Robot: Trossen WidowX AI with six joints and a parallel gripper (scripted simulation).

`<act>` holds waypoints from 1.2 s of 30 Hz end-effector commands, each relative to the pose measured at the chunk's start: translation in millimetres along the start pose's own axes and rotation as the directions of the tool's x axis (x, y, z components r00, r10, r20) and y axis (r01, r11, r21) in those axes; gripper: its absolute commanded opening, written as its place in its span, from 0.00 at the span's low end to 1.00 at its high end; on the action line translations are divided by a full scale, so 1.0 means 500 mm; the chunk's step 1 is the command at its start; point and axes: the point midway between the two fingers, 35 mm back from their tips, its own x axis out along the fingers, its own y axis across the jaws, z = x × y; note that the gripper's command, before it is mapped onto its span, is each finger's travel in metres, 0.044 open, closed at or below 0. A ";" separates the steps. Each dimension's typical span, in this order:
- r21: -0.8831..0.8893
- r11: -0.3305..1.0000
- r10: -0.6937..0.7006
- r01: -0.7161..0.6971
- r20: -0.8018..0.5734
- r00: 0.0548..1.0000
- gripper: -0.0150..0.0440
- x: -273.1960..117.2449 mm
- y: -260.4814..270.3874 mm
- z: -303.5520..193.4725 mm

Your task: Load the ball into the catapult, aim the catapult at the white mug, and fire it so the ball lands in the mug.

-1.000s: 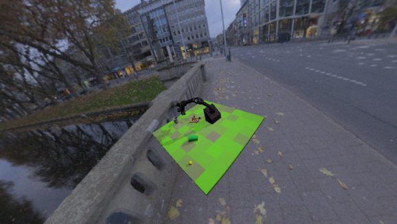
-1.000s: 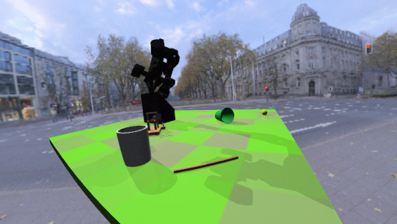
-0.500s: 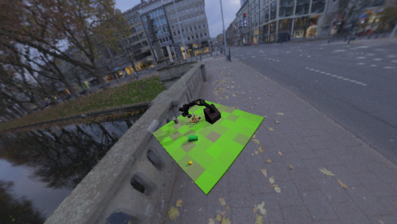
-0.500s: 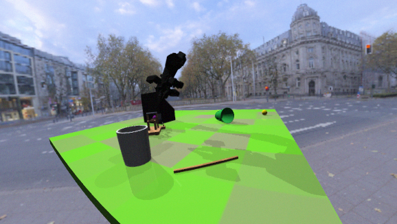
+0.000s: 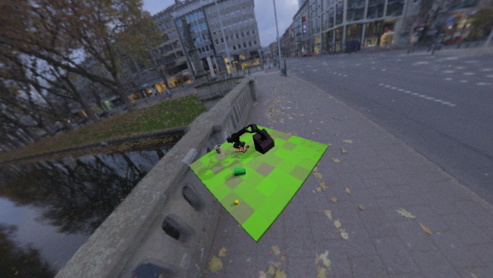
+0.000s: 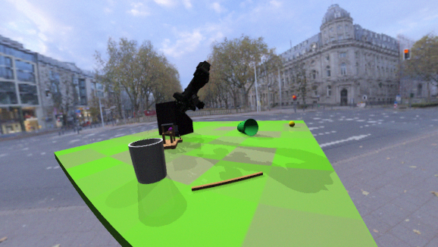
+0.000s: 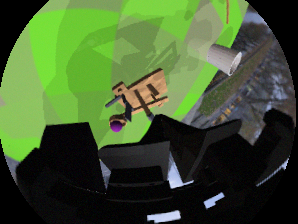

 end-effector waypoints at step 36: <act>-0.373 0.919 0.032 -0.127 -0.251 0.968 0.25 0.047 0.173 -0.037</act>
